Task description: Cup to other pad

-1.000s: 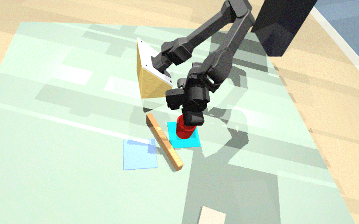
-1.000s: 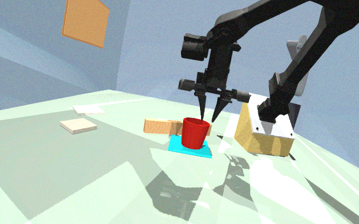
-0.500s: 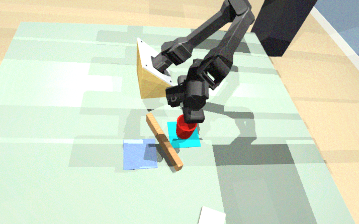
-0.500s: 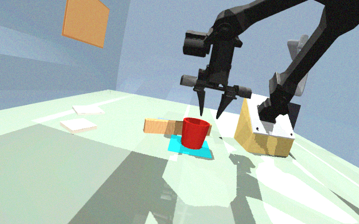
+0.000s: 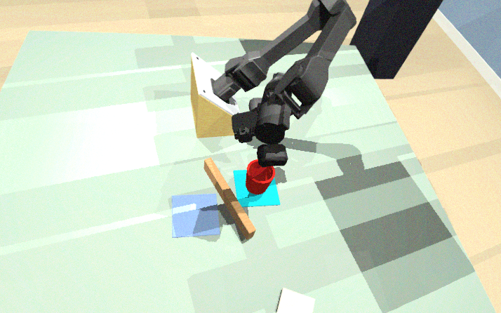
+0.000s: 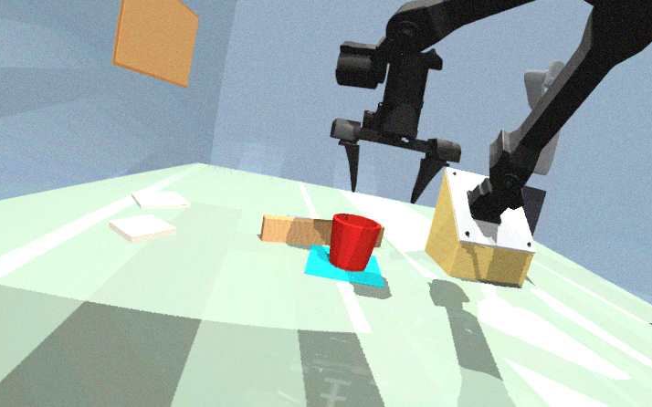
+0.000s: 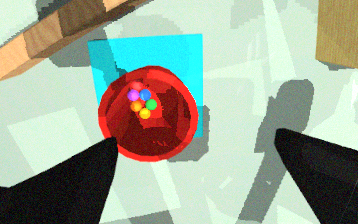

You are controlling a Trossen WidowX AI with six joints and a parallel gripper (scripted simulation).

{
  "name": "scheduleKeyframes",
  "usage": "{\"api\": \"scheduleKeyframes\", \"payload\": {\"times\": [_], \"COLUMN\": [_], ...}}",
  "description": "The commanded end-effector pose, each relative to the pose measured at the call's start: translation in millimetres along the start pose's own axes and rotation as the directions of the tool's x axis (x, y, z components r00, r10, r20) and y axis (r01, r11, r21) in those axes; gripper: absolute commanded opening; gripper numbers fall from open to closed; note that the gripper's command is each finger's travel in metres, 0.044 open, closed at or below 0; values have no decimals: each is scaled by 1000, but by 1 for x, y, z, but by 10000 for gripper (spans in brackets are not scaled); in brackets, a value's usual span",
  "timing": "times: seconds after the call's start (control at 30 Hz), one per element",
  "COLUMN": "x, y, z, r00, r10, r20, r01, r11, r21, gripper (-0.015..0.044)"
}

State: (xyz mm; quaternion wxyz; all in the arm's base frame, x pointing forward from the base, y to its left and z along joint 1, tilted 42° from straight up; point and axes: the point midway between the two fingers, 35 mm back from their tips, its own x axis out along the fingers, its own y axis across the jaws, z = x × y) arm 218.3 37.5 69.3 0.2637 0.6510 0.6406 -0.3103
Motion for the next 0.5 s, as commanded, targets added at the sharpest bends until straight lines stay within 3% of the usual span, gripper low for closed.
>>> {"api": "scheduleKeyframes", "payload": {"times": [0.0, 0.23, 0.47], "x": [-16, -39, -34], "y": [1, 0, 0], "z": [0, 0, 0], "r00": [1000, 1000, 1000], "r10": [7, 8, 8], "r20": [10, 10, 3], "r01": [-7, -7, -8], "r11": [1000, 1000, 1000], "r21": [-11, -14, -6], "gripper": [440, 440, 440]}}
